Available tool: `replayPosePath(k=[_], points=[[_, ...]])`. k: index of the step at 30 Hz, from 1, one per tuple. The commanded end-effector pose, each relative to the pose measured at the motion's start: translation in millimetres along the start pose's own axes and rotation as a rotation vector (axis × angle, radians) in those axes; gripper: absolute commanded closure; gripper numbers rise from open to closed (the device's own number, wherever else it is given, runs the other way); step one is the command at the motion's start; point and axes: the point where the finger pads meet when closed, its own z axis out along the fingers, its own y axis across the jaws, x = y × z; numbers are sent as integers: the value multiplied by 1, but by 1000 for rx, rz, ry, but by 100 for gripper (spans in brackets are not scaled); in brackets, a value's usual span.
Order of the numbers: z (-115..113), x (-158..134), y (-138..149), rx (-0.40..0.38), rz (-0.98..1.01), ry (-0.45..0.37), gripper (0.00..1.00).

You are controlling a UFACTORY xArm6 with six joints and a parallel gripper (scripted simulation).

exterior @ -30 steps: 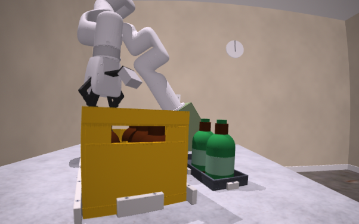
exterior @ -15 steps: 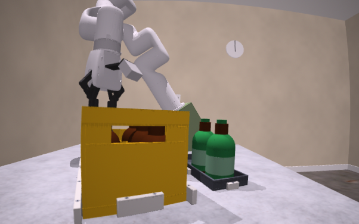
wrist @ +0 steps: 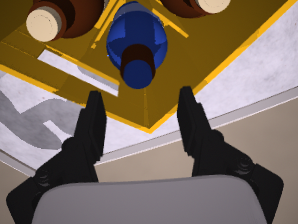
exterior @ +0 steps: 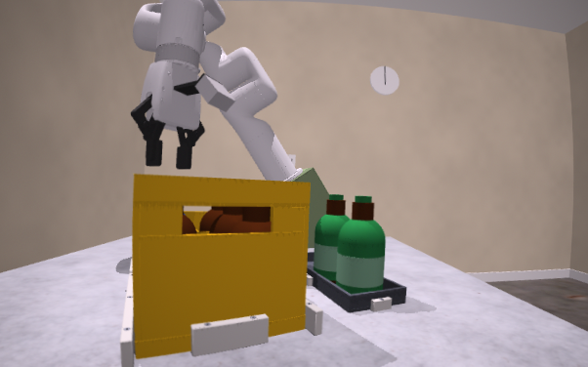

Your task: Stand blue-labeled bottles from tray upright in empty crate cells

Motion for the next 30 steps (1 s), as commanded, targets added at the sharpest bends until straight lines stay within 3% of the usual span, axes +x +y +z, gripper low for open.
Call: replayPosePath(k=[1, 12, 25, 26, 30], points=[[-11, 0, 1, -2, 1, 0, 35], [-28, 0, 1, -2, 1, 0, 35], [-31, 0, 1, -2, 1, 0, 35], [-31, 0, 1, -2, 1, 0, 100], [-31, 0, 1, -2, 1, 0, 100]])
